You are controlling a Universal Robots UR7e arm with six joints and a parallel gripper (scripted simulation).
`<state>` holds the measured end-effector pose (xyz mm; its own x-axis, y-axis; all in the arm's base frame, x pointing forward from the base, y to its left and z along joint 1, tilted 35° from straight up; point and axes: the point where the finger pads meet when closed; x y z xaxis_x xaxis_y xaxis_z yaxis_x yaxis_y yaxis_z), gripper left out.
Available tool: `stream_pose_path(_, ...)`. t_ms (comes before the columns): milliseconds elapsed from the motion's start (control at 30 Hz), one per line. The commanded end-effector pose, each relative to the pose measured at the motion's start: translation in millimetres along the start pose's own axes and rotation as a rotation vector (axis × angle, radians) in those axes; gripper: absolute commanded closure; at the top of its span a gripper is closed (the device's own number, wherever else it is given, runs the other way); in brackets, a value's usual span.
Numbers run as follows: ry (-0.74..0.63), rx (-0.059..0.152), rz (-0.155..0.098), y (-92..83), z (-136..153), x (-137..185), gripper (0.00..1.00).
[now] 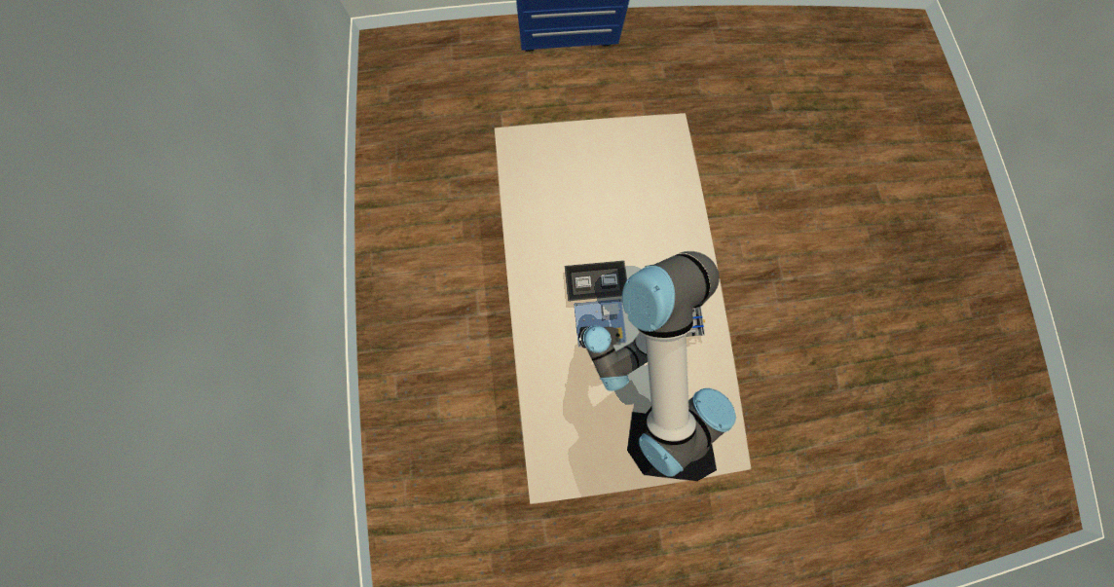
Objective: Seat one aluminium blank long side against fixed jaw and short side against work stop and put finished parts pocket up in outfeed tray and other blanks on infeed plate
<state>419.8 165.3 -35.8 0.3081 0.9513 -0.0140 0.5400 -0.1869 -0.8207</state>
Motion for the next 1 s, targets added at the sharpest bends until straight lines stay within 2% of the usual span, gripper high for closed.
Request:
stream_pose_path(0, 0.001, -0.003, -0.002, 2.9, -1.9, 1.2, 0.0)
stream_pose_path(967, 0.0, -0.002, -0.002, 6.8, -1.3, 1.1, 0.0)
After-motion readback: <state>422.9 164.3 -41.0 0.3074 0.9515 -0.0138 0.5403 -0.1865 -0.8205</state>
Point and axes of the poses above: the point where the finger pads meet when closed, its own y axis out along the fingers, its own z axis across the jaws, x = y × z, and after that the axes turned 13 degrees about y, right-handed
